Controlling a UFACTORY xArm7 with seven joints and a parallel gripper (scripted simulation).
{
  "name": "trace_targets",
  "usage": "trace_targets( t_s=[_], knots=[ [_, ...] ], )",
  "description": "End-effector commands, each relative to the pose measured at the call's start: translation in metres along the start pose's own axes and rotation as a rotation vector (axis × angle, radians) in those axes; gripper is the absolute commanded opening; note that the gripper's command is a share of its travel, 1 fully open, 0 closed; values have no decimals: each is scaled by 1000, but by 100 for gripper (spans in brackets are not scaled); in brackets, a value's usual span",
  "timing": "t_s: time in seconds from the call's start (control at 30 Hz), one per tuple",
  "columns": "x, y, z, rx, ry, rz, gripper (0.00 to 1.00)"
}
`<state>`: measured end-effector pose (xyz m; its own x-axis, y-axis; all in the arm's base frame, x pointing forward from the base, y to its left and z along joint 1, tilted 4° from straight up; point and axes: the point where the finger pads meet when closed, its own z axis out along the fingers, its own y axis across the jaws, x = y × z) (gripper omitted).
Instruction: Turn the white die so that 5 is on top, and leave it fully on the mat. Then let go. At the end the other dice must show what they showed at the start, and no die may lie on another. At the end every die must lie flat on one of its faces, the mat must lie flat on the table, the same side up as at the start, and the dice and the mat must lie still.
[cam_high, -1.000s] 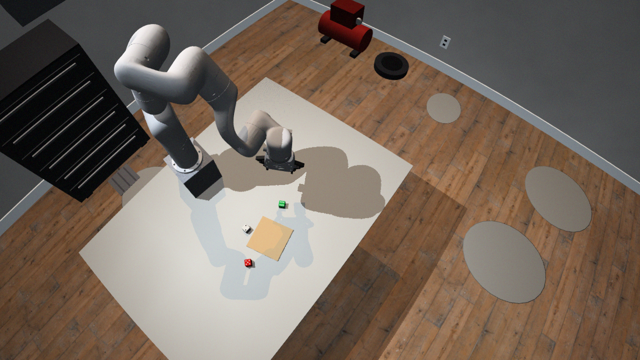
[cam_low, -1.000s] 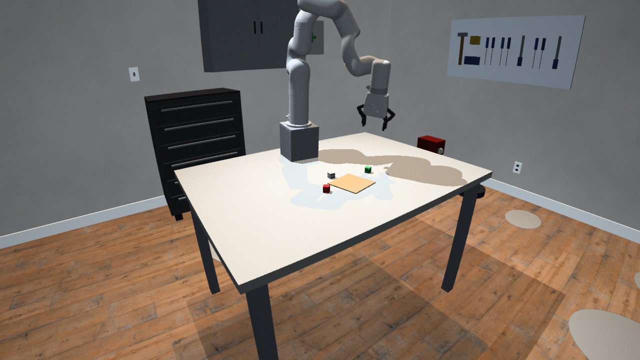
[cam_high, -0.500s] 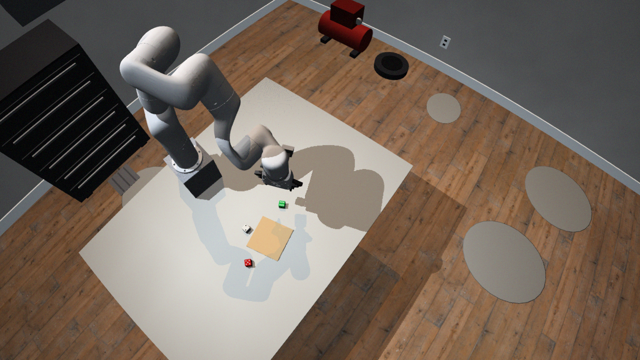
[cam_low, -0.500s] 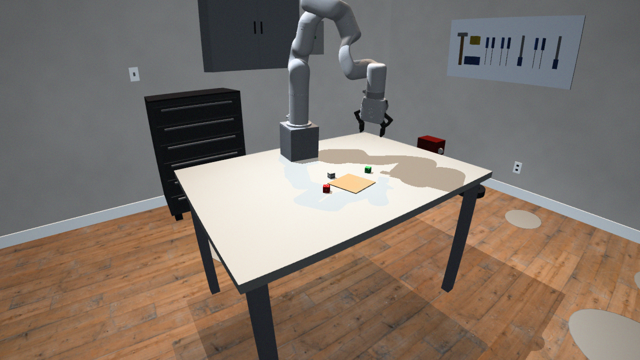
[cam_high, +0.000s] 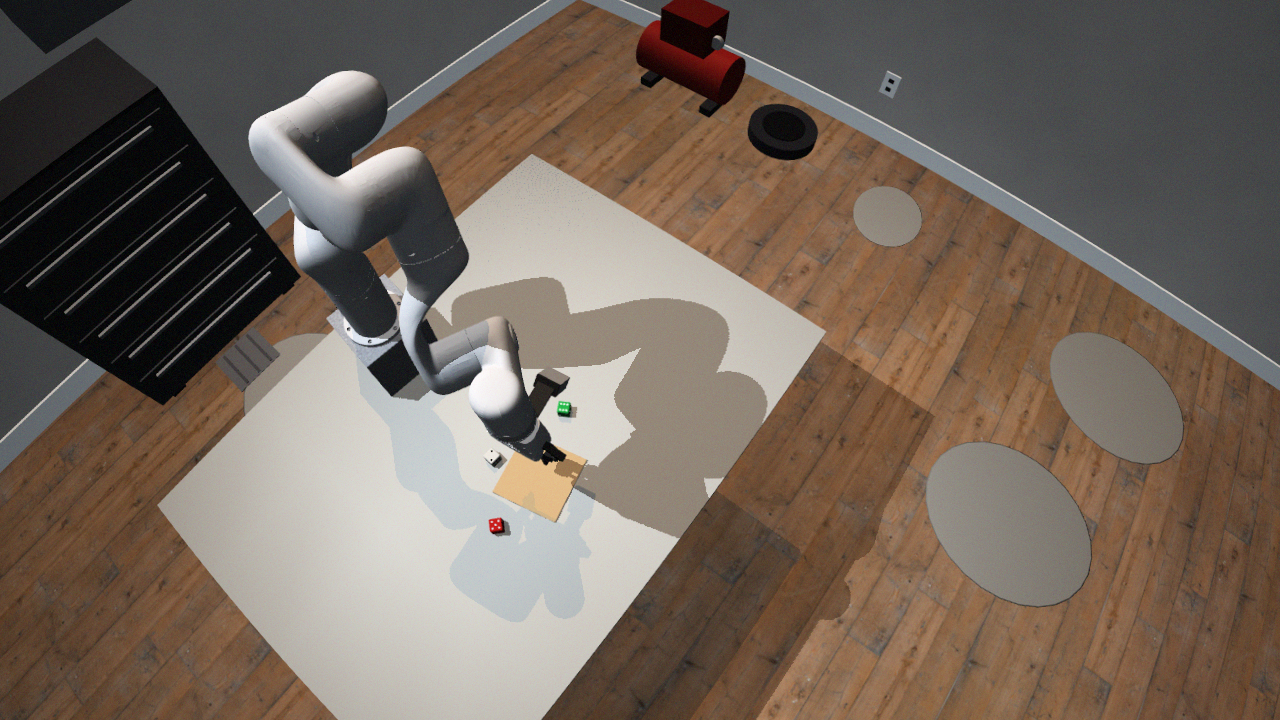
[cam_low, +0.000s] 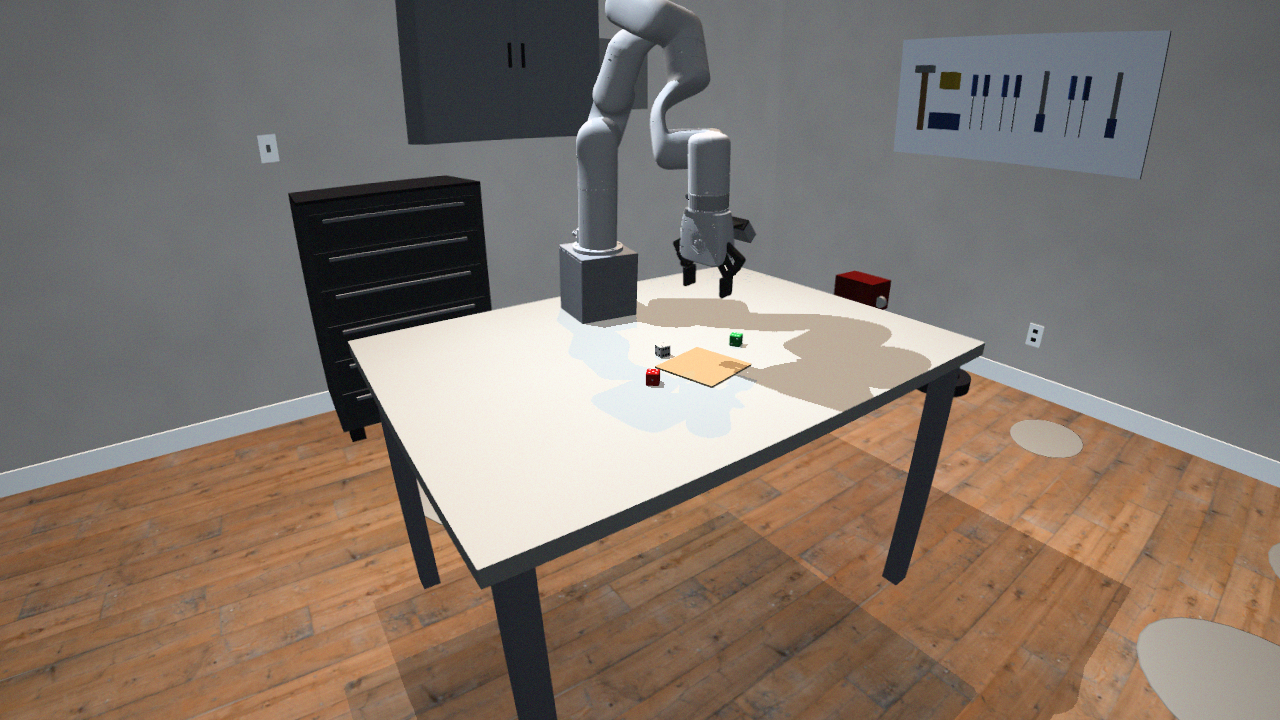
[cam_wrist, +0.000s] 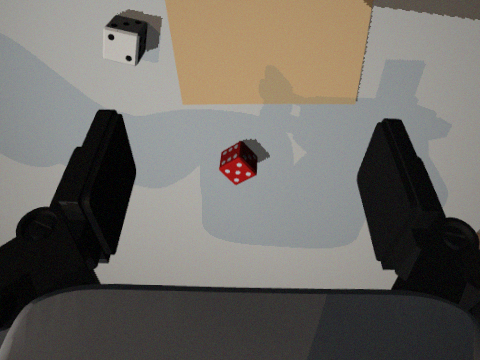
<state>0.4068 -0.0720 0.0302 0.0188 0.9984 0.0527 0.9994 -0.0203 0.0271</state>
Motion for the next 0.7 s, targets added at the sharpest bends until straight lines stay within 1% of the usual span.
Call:
trace_targets(
  t_s=[0.0,0.03,0.07,0.1,0.13,0.17,0.67],
  knots=[
    [-34,6,1,-23,-18,52,100],
    [-62,4,1,-36,-40,96,100],
    [-62,4,1,-36,-40,96,100],
    [-81,1,0,-44,-55,125,100],
    [-91,-1,-1,-49,-64,142,100],
    [-96,-2,-1,-51,-68,148,100],
    [-96,-2,-1,-51,-69,149,100]
  ],
)
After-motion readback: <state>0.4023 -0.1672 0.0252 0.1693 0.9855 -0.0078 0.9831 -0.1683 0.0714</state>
